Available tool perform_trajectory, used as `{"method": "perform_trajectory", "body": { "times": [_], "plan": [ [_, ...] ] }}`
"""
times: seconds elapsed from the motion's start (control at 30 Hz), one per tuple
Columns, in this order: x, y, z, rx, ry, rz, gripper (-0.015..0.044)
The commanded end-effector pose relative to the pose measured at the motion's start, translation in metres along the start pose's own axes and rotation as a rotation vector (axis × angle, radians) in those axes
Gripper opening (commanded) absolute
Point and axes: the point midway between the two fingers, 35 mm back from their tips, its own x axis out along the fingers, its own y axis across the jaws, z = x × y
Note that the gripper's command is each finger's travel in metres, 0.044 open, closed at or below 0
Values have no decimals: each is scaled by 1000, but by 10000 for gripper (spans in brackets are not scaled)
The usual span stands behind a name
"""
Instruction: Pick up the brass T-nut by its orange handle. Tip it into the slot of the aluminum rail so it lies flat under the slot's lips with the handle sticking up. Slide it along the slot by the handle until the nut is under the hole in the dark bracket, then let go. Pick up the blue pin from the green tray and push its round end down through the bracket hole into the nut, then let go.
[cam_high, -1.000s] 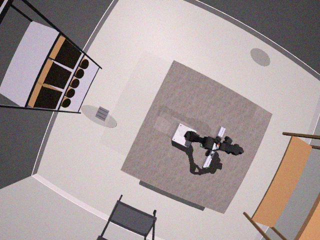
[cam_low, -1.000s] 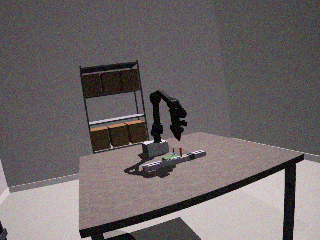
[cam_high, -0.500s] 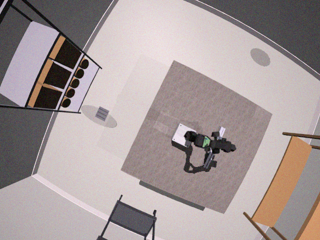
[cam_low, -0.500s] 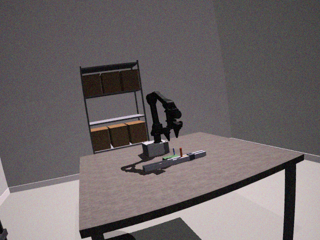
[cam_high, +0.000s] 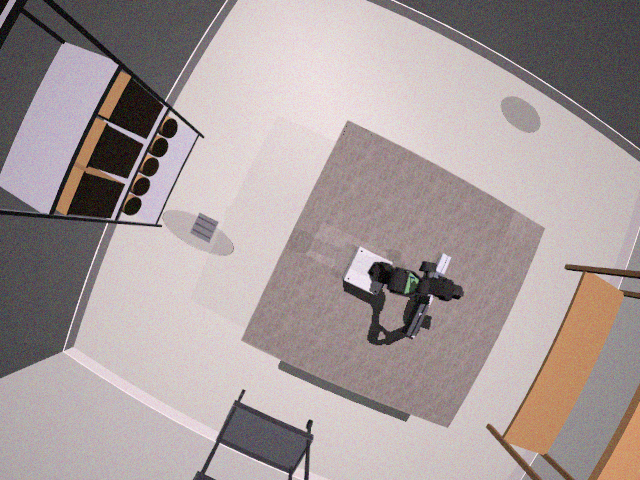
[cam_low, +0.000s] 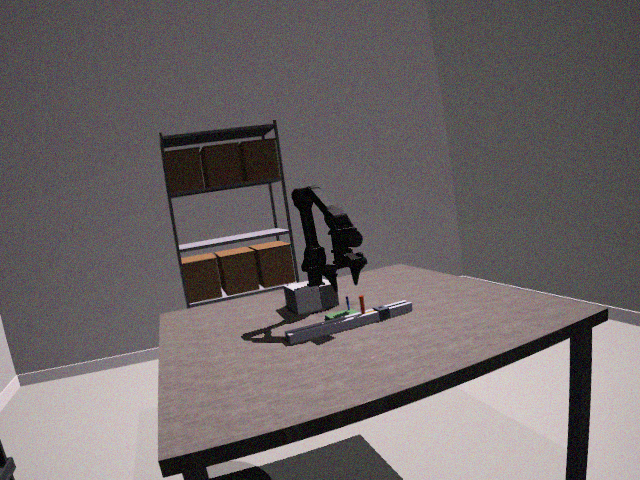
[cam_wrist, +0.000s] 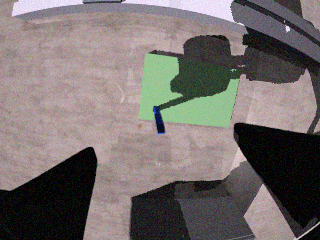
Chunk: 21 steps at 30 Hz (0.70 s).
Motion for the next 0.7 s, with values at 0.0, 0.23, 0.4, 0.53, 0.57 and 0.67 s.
{"method": "perform_trajectory", "body": {
  "times": [0.0,0.23,0.4,0.53,0.57,0.67],
  "plan": [
    [25,1,-4,1,8,-3,440],
    [30,1,-5,1,8,-2,440],
    [38,1,-4,1,8,-2,440],
    [45,1,-4,1,8,-2,440],
    [46,0,-4,1,8,-2,440],
    [51,0,-4,1,8,-2,440]
  ]
}}
